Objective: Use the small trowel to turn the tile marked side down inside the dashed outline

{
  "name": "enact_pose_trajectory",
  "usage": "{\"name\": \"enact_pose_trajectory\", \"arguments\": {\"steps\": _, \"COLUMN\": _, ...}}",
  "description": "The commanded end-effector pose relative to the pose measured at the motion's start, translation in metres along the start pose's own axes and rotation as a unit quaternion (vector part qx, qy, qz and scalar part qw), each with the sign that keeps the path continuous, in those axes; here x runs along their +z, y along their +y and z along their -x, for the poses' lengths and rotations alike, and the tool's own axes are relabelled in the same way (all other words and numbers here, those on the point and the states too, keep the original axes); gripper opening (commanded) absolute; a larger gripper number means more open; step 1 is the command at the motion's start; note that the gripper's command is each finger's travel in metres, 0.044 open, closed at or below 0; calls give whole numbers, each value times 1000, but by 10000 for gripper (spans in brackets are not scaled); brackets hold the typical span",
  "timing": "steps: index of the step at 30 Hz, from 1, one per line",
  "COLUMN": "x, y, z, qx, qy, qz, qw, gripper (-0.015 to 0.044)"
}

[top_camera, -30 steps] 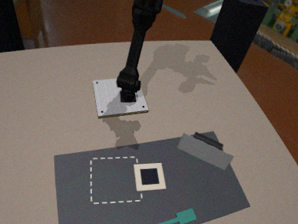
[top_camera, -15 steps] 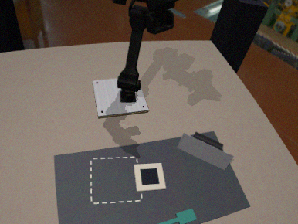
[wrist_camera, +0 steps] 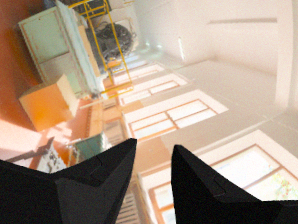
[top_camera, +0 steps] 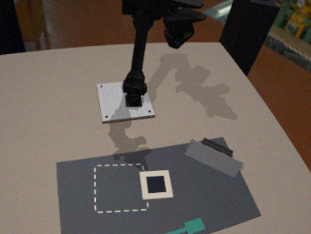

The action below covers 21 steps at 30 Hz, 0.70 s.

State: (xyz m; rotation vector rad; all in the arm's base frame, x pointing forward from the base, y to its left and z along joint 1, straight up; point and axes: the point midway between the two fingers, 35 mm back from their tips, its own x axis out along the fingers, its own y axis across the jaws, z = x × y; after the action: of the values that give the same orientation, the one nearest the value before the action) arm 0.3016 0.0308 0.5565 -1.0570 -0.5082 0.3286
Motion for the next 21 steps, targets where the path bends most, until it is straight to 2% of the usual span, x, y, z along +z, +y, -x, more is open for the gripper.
{"name": "enact_pose_trajectory", "arguments": {"steps": 1, "x": -9, "y": 11, "z": -7, "qx": 14, "qy": 11, "qz": -62, "qw": 998, "gripper": 100}}
{"name": "enact_pose_trajectory", "arguments": {"steps": 11, "x": -24, "y": 38, "z": -23, "qx": 45, "qy": 41, "qz": -225, "qw": 972, "gripper": 100}}
{"name": "enact_pose_trajectory", "arguments": {"steps": 21, "x": -36, "y": 69, "z": -37, "qx": 72, "qy": 81, "qz": -381, "qw": 918, "gripper": 100}}
